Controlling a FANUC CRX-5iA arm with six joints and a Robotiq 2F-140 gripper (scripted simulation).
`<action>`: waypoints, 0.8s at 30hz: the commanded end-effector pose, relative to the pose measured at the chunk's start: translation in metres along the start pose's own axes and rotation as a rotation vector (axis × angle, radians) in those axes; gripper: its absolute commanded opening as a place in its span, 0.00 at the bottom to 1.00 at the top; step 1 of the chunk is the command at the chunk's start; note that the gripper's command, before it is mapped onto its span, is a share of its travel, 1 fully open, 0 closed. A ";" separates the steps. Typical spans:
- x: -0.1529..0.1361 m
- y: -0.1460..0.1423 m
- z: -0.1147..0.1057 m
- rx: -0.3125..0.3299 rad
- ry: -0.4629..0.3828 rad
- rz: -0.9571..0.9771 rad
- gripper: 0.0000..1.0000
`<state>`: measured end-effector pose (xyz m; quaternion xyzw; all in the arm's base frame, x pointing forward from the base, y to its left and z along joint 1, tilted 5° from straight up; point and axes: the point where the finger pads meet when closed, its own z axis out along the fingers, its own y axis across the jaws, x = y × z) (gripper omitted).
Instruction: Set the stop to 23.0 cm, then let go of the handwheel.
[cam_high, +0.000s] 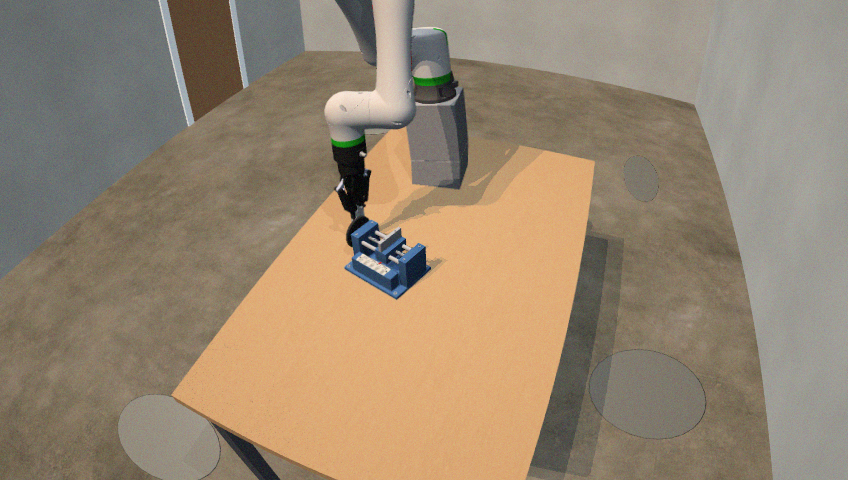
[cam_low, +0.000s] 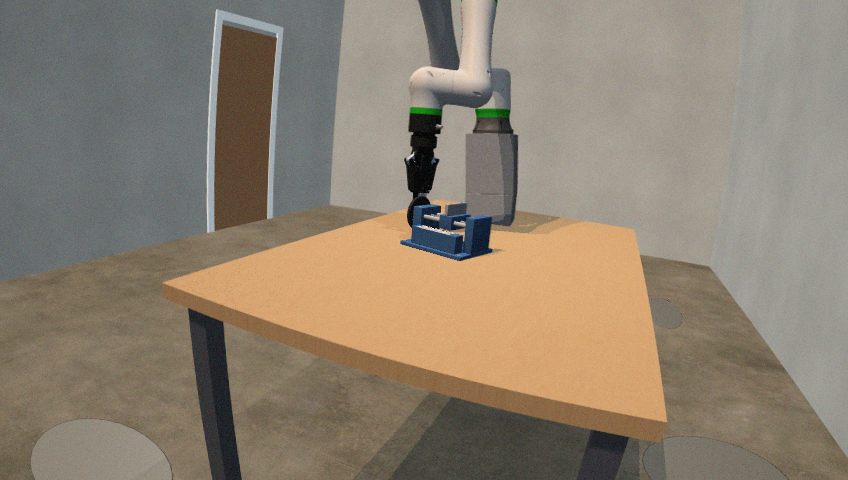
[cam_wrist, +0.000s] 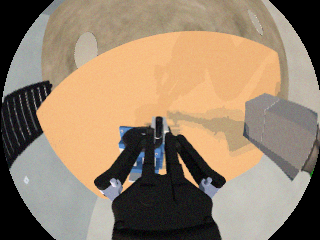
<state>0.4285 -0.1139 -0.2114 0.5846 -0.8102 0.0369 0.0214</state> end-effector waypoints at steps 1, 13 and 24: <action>0.000 0.000 0.007 0.001 0.001 0.000 0.04; 0.000 -0.010 0.027 0.001 0.000 0.000 0.04; 0.000 -0.034 0.037 0.001 0.001 0.000 0.04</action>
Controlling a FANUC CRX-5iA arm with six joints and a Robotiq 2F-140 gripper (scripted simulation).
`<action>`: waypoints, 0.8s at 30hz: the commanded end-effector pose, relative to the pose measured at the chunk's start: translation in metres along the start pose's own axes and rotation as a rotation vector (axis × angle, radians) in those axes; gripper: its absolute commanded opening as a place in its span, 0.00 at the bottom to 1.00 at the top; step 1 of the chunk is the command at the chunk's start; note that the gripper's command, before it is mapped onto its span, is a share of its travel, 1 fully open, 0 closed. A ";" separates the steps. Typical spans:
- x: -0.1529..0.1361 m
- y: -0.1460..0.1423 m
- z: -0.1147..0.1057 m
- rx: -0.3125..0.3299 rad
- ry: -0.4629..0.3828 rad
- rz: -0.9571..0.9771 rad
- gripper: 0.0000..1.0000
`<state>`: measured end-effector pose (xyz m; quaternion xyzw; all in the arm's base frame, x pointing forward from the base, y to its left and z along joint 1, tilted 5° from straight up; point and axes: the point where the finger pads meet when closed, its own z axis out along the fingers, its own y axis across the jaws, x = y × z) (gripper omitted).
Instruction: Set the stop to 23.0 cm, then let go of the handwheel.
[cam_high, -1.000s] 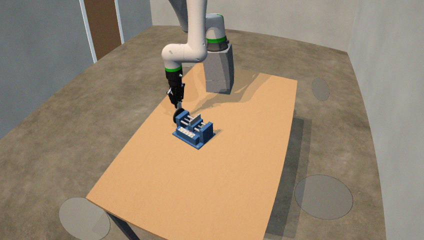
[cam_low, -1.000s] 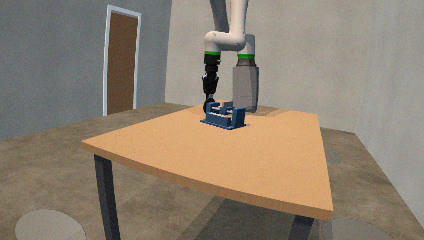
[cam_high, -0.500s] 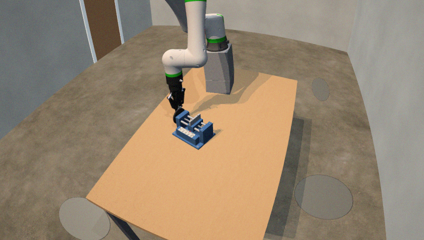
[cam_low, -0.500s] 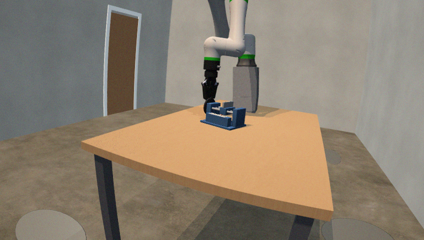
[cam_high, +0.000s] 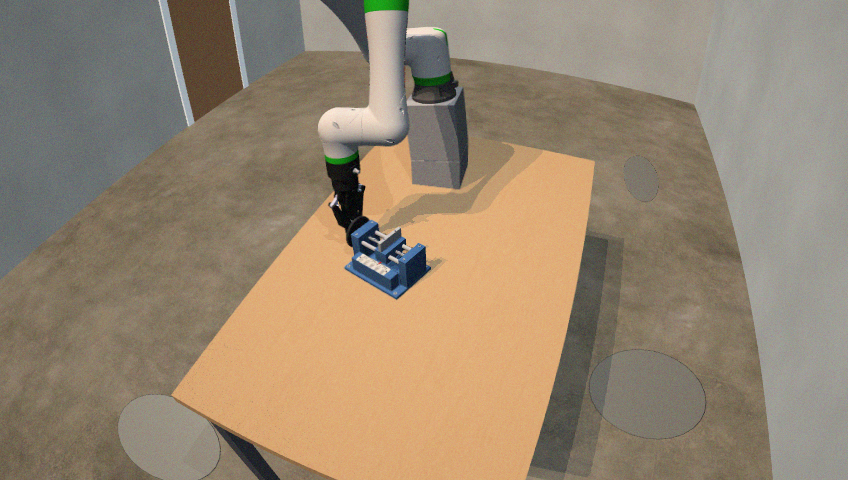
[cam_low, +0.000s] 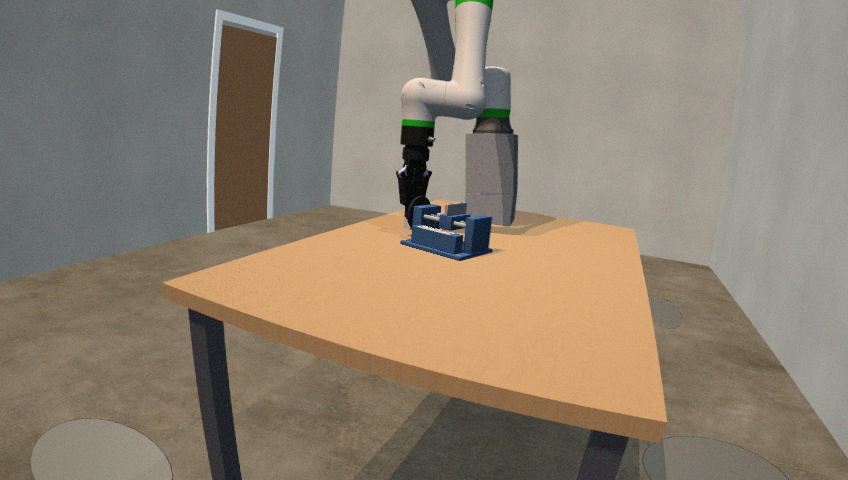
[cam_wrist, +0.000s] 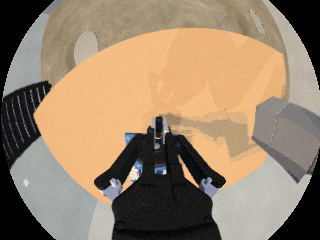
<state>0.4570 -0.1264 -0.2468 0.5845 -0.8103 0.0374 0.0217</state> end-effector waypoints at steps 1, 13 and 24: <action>0.000 -0.007 0.000 0.000 0.000 0.000 0.04; 0.000 -0.030 -0.010 0.000 0.000 0.000 0.04; 0.000 -0.041 -0.036 0.000 0.000 0.000 0.04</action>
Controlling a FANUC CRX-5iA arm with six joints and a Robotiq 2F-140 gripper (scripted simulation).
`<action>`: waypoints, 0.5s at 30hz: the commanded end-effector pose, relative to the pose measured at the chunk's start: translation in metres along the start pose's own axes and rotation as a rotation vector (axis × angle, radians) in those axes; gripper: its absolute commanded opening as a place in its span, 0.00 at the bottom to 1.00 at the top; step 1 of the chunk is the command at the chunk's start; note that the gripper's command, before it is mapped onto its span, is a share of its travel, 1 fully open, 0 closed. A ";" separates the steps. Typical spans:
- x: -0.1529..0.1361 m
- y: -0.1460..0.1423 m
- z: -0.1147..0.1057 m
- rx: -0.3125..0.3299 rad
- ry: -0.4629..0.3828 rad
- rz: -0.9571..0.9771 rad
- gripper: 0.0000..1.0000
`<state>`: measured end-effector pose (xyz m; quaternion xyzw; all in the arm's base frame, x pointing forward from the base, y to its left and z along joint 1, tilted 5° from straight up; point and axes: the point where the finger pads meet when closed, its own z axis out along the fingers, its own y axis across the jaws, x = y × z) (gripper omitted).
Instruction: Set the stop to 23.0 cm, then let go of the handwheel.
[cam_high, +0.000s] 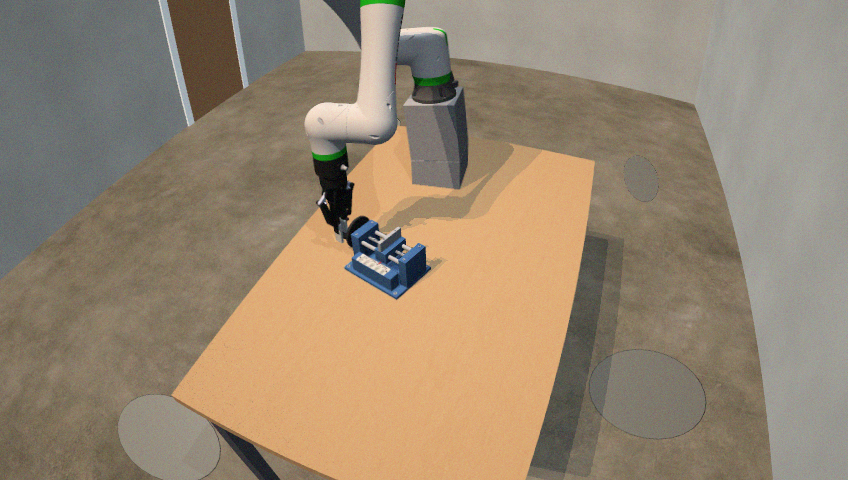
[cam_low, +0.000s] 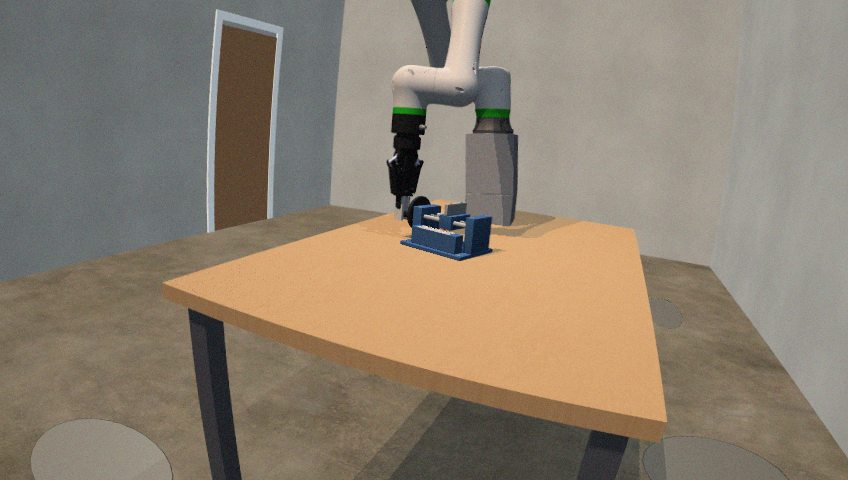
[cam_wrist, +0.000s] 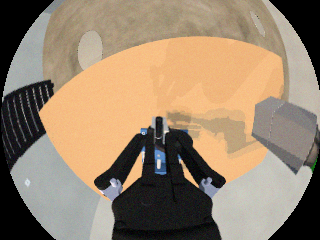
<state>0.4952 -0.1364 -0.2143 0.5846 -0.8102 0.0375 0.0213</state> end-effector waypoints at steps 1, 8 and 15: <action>0.000 0.000 -0.007 0.000 0.000 0.000 0.04; 0.000 0.006 -0.023 0.000 0.000 0.000 0.04; 0.000 0.013 -0.031 0.000 0.000 0.000 0.04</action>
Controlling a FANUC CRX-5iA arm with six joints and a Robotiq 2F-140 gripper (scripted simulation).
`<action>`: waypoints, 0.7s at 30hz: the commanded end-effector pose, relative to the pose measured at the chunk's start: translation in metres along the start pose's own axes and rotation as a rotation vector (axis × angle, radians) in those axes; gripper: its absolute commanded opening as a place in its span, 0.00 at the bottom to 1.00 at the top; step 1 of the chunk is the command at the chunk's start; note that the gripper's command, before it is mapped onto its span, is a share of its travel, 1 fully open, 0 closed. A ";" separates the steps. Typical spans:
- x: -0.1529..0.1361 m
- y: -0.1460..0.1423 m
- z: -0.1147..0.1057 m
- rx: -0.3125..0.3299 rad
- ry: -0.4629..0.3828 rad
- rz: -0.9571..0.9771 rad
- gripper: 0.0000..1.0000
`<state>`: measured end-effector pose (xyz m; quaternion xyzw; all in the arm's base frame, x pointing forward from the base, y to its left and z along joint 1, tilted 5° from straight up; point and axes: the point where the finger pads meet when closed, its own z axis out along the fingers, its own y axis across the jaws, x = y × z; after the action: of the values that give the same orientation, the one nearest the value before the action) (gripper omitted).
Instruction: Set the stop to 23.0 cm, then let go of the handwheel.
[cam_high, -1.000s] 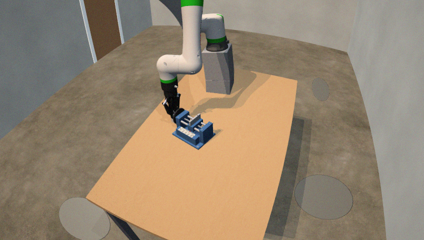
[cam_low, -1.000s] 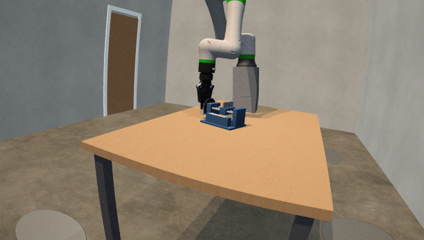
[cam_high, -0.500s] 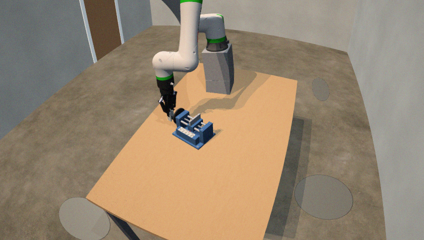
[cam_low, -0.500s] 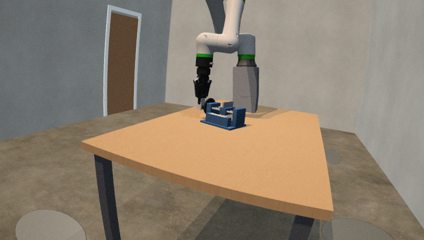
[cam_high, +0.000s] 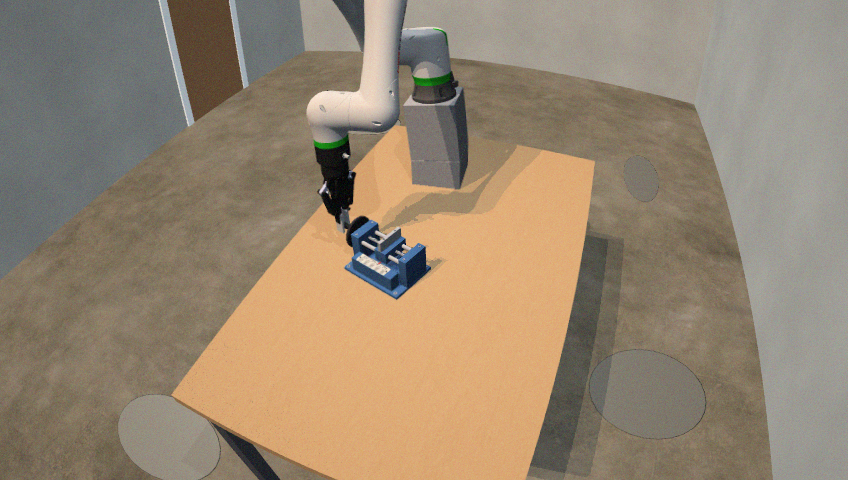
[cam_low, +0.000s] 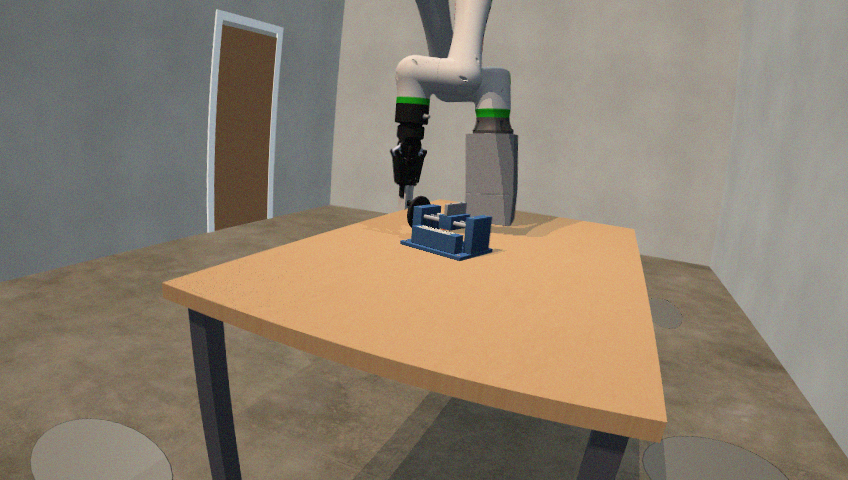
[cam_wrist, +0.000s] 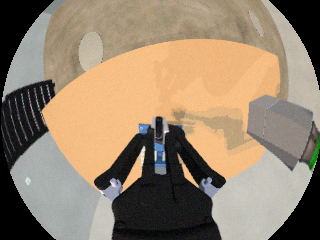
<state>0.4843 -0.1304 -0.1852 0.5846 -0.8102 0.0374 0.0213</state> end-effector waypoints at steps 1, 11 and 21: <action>0.000 0.004 -0.003 0.000 0.000 0.000 0.04; 0.000 0.027 -0.009 0.000 0.000 0.000 0.04; 0.000 0.045 -0.003 0.000 0.000 0.000 0.04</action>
<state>0.4457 -0.1172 -0.1818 0.5847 -0.8101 0.0370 0.0215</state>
